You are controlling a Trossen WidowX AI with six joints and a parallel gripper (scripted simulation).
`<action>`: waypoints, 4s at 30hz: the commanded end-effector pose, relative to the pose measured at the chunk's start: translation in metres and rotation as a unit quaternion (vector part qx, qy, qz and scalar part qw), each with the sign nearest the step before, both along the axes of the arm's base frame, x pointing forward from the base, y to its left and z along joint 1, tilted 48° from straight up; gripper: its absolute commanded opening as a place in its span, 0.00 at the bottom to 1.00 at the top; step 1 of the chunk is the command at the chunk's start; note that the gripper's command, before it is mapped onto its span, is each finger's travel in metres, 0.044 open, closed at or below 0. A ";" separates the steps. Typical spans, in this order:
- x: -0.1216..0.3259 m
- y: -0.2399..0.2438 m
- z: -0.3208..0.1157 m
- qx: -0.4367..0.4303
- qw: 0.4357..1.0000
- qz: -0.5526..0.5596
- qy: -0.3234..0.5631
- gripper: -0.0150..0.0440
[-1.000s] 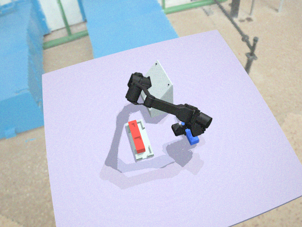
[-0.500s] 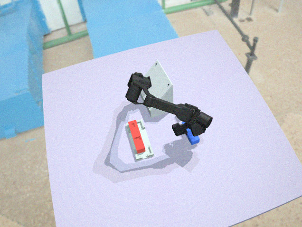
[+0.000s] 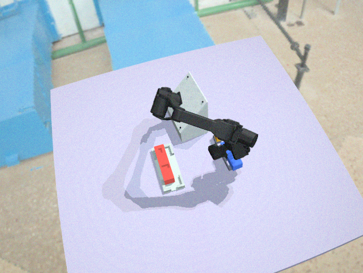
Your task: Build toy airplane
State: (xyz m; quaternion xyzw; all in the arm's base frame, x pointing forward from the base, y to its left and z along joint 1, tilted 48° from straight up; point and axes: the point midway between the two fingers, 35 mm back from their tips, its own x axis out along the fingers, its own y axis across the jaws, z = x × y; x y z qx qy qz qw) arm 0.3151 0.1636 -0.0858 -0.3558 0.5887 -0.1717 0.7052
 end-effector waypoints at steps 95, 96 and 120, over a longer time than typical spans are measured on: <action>-0.011 -0.126 0.195 -0.138 0.839 0.375 0.369 0.25; -0.012 -0.129 0.196 -0.140 0.834 0.380 0.374 0.25; -0.036 -0.179 0.220 -0.180 0.731 0.463 0.468 0.39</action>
